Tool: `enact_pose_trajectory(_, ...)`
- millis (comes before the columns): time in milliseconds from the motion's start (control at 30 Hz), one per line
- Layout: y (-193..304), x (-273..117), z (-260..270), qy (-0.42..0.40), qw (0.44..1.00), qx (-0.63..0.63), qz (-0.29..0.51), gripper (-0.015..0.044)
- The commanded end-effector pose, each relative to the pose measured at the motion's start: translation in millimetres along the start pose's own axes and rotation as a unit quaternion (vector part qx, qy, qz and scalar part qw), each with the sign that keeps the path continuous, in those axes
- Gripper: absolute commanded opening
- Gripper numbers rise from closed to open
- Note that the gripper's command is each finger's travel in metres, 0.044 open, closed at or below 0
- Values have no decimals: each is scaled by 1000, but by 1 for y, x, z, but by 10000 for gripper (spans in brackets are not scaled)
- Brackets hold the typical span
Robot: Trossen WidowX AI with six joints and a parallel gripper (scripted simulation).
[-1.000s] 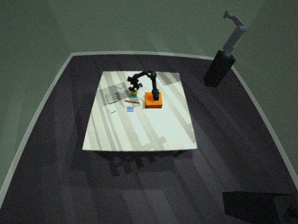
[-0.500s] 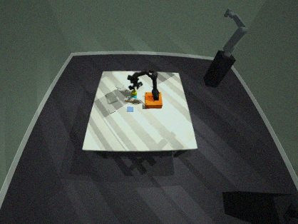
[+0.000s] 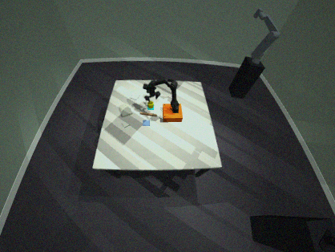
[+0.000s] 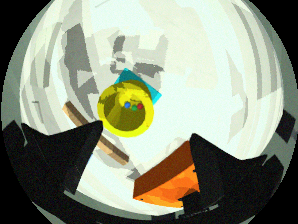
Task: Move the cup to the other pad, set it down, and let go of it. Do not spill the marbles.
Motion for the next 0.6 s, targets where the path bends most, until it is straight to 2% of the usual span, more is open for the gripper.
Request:
enact_pose_trajectory(0, -2, -17, 1, -5, 1000, -1, -4, 440)
enact_pose_trajectory(300, -2, -50, 0, -6, 1000, -2, -4, 440)
enact_pose_trajectory(567, -2, -46, -1, -4, 1000, 0, -6, 440)
Point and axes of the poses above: the point midway between the two fingers, 35 mm back from their tips, its own x axis out along the fingers, its own z axis across the jaws, y = z × x, the point moved 1 cm from there along -x, back along the fingers, and after that the axes turned 4 degrees about x, right-handed, at the moved point
